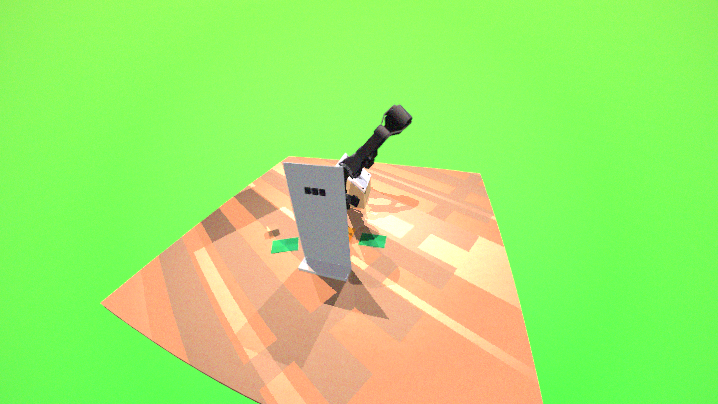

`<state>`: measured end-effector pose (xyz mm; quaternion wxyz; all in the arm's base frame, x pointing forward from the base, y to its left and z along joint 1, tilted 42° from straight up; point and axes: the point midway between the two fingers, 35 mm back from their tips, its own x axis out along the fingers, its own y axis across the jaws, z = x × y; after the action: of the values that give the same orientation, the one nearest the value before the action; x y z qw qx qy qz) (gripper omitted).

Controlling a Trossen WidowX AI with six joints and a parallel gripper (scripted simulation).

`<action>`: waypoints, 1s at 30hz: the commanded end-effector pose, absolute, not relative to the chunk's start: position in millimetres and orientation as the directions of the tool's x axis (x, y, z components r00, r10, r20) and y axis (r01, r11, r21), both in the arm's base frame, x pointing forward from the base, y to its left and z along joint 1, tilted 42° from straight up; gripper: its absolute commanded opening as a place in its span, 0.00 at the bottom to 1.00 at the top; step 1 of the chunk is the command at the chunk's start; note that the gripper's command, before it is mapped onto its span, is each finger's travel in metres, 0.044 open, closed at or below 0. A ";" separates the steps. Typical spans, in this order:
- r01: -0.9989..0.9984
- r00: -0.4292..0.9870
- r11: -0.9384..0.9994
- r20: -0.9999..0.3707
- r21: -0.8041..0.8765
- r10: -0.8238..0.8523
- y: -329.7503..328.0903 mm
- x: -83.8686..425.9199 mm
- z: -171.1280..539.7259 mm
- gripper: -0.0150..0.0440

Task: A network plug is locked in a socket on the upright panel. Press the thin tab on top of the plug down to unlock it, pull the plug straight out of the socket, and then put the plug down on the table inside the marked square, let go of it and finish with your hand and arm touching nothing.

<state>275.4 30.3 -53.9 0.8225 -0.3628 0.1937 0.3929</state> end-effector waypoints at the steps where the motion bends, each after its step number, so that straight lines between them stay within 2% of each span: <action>1: -0.793 0.608 0.430 -0.611 -0.432 0.507 33.9 272.5 -59.1 0.25; 30: -0.791 0.610 0.433 -0.607 -0.431 0.509 49.3 270.1 -73.1 0.25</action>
<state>273.4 46.4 -69.0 0.8240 -0.3606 0.1920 0.3927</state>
